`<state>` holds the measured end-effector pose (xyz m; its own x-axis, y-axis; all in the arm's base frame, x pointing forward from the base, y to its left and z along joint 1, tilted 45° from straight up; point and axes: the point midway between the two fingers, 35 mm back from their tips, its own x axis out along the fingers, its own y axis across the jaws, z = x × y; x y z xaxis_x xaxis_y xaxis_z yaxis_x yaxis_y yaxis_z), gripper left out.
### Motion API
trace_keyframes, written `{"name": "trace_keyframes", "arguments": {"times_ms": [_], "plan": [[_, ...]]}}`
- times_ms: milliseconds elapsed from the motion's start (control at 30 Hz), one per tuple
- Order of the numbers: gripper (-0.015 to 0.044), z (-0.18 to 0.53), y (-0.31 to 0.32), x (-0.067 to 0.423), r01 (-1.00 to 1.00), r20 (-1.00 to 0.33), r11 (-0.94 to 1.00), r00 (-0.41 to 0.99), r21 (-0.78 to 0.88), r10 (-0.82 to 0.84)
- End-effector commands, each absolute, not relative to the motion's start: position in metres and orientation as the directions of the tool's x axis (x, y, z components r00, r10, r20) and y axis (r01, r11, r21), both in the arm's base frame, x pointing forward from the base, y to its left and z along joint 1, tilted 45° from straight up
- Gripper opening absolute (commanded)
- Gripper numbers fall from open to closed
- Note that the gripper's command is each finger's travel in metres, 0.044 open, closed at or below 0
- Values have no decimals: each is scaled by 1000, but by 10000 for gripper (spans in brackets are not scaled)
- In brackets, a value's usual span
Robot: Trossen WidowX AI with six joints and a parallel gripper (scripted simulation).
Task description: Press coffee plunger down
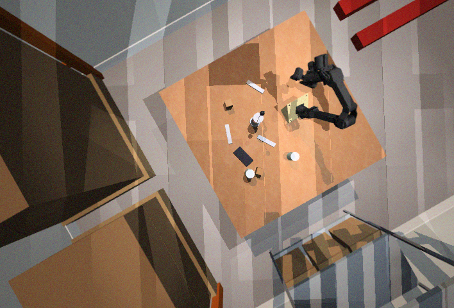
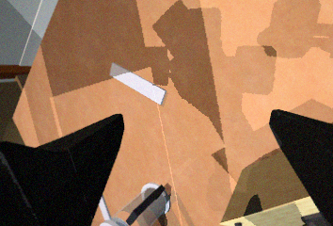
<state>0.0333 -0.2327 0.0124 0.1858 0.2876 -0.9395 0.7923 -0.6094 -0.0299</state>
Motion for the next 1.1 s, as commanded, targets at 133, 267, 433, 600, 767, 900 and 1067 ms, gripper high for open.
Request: {"name": "trace_keyframes", "arguments": {"times_ms": [133, 267, 433, 600, 767, 900, 1067], "plan": [[440, 55, -262, 143, 883, -871, -80, 470, 463, 141], [440, 85, -257, 198, 740, -777, 240, 612, 628, 144], [440, 132, -233, 262, 388, -612, 598, 758, 702, 227], [440, 158, -212, 290, 160, -515, 725, 804, 670, 298], [440, 138, -195, 289, 160, -515, 725, 804, 670, 298], [440, 115, -173, 286, 159, -514, 725, 804, 670, 298], [440, 114, -172, 288, 157, -513, 725, 805, 670, 300]]}}
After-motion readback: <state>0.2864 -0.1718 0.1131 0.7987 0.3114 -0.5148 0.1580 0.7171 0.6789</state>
